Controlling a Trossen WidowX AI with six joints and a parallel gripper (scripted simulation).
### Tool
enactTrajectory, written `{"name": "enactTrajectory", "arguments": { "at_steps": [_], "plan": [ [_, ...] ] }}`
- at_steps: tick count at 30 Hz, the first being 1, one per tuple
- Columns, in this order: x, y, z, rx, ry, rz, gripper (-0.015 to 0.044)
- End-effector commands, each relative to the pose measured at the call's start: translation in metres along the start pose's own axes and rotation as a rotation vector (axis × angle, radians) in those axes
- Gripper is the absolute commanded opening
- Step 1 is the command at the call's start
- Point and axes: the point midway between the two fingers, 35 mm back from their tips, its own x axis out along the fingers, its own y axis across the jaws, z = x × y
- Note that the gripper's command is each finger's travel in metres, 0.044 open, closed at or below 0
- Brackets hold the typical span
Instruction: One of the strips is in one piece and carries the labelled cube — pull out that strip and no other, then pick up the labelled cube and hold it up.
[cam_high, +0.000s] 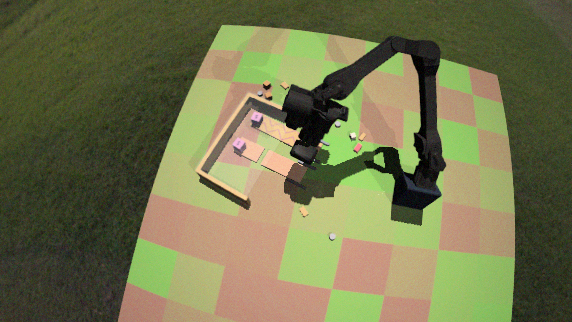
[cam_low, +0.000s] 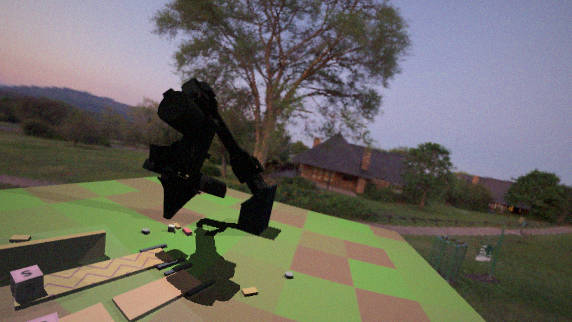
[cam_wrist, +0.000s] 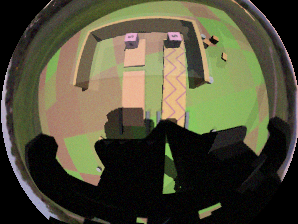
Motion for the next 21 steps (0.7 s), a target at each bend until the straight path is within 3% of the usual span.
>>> {"name": "enactTrajectory", "arguments": {
  "at_steps": [1,21],
  "plan": [
    [0.027,-0.036,-0.005,0.115,0.275,-0.039,0.0],
    [0.042,-0.033,-0.008,0.116,0.276,-0.038,0.0]
  ]
}}
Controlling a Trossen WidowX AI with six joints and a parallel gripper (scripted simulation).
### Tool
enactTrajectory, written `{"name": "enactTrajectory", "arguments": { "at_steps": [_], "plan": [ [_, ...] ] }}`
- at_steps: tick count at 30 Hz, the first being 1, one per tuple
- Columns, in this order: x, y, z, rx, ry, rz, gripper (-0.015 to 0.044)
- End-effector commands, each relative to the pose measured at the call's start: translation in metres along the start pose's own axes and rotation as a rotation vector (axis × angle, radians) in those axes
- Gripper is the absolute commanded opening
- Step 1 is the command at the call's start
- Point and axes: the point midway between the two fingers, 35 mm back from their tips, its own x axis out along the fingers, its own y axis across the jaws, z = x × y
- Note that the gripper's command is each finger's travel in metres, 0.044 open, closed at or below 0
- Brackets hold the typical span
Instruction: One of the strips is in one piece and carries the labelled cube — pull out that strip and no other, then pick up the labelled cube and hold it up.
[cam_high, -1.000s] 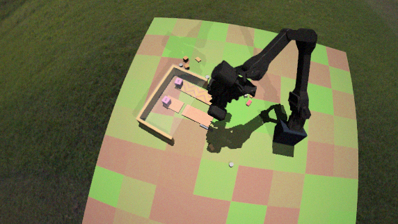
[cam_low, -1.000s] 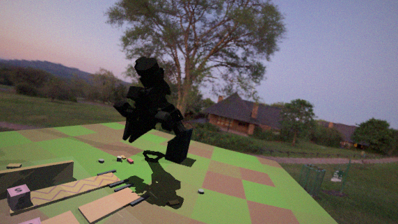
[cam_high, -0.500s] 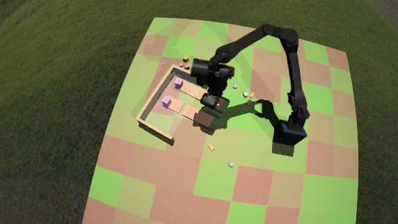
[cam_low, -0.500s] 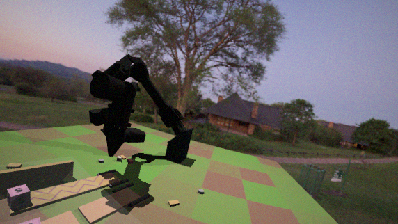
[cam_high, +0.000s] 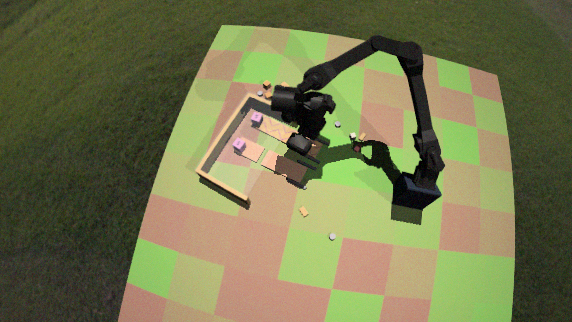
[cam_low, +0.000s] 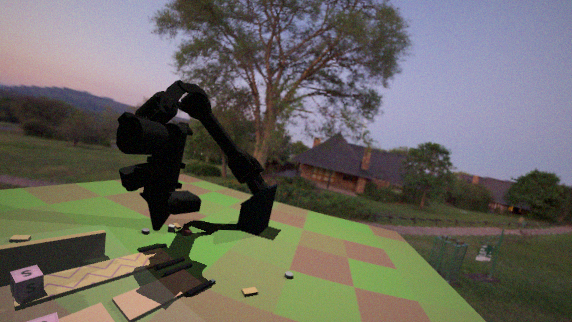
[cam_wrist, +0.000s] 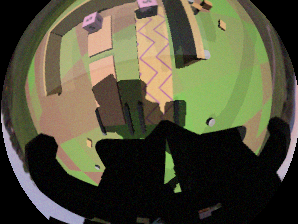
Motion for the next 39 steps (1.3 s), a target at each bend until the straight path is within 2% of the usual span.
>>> {"name": "enactTrajectory", "arguments": {
  "at_steps": [1,39],
  "plan": [
    [0.007,0.002,-0.001,-0.009,0.003,0.003,0.0],
    [0.06,0.003,-0.003,-0.009,0.002,-0.001,0.0]
  ]
}}
